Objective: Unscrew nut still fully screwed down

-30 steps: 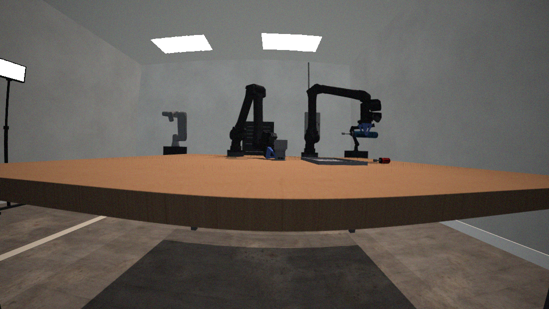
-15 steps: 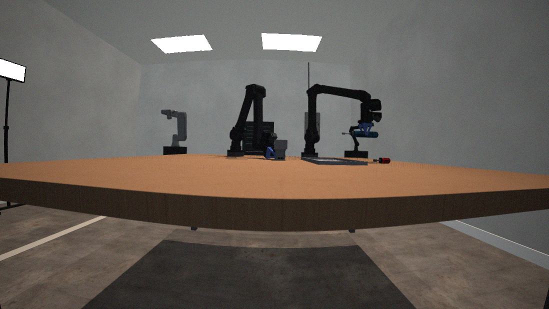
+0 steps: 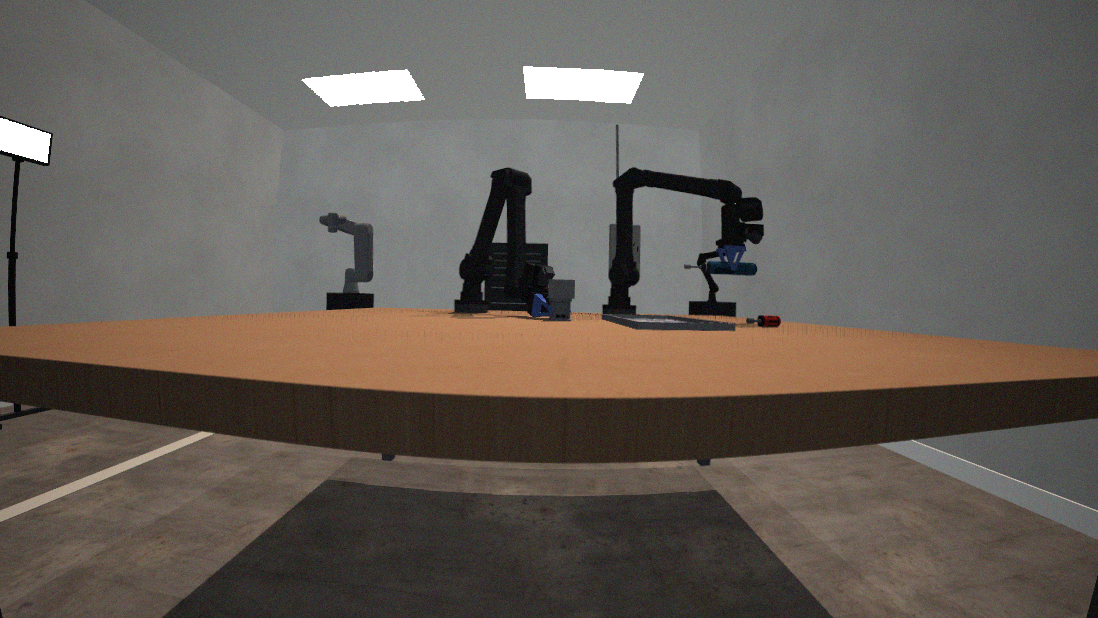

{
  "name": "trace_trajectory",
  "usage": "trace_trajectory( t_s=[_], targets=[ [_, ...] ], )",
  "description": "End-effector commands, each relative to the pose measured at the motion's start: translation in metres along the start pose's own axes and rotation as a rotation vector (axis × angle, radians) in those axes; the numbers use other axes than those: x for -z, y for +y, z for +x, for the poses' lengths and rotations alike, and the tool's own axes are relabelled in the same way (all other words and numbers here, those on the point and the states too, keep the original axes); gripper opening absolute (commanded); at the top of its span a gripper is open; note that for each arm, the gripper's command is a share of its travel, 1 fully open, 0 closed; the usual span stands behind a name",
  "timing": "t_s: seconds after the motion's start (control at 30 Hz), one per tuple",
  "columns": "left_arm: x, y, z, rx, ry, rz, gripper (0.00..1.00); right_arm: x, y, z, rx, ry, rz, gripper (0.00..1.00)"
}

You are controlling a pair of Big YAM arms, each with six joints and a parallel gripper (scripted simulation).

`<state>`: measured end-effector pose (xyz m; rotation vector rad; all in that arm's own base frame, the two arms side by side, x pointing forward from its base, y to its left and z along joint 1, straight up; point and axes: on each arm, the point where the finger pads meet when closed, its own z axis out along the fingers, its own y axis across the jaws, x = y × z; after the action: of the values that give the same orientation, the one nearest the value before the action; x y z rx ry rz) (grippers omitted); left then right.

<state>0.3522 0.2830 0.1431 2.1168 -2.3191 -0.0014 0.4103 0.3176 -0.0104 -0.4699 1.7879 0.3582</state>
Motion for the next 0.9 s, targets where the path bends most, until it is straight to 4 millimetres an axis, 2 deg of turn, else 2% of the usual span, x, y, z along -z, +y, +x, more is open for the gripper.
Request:
trace_trajectory(
  t_s=[0.0,0.03,0.1,0.37,0.53,0.87],
  targets=[
    [0.043,-0.028,-0.016,-0.035,-0.088,0.095,0.42,0.0,-0.001,0.017,0.016,0.04,0.003,0.59],
    [0.043,-0.031,-0.013,-0.049,-0.094,0.102,0.42,0.0,-0.001,0.017,0.016,0.04,0.003,0.59],
    [0.018,-0.021,0.007,-0.076,-0.066,0.073,0.42,0.0,-0.001,0.017,0.016,0.04,0.003,0.59],
    [0.012,-0.042,0.03,-0.187,-0.117,0.125,0.42,0.0,-0.001,0.017,0.016,0.04,0.003,0.59],
    [0.012,-0.039,0.027,-0.177,-0.118,0.125,0.42,0.0,-0.001,0.017,0.016,0.04,0.003,0.59],
    [0.015,-0.068,0.059,-0.323,-0.189,0.209,0.42,0.0,-0.001,0.017,0.016,0.04,0.003,0.59]
  ],
)
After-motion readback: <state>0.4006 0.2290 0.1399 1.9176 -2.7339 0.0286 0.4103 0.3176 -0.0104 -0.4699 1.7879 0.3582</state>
